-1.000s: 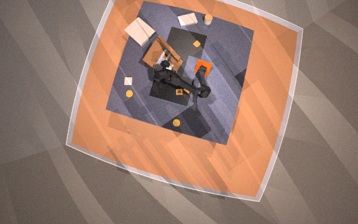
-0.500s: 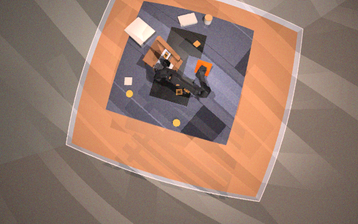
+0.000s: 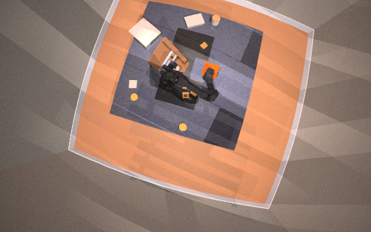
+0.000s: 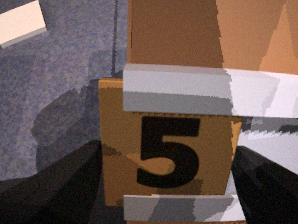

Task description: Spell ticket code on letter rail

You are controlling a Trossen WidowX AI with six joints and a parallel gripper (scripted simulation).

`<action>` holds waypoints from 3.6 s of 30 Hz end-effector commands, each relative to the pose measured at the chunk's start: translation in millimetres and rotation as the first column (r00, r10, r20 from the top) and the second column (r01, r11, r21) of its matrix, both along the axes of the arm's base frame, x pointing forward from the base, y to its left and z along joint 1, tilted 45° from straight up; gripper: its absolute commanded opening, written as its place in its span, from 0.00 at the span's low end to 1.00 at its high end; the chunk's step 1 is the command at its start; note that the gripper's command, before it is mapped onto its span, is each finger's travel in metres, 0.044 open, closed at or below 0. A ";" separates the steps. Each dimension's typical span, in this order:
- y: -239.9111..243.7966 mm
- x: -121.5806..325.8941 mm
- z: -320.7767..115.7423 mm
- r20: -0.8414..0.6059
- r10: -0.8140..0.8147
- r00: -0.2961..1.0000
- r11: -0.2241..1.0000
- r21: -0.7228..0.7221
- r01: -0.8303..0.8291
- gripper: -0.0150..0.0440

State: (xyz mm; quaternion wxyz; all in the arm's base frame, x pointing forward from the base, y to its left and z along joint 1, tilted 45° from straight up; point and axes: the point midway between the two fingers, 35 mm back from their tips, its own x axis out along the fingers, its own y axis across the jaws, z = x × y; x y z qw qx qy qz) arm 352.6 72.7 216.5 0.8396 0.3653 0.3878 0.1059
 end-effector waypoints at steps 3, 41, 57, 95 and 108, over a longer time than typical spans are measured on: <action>-2.7 -0.3 -2.8 0.001 0.004 1.000 1.000 0.000 -0.004 0.25; -22.1 -3.9 -24.6 0.000 0.004 1.000 1.000 -0.001 -0.004 0.25; -30.3 -5.0 -32.9 0.000 0.004 1.000 1.000 -0.002 -0.004 0.25; -51.8 -8.0 -53.9 -0.001 0.004 1.000 1.000 -0.003 -0.004 0.25; -52.8 -7.4 -52.7 0.000 -0.001 1.000 1.000 -0.005 0.001 0.52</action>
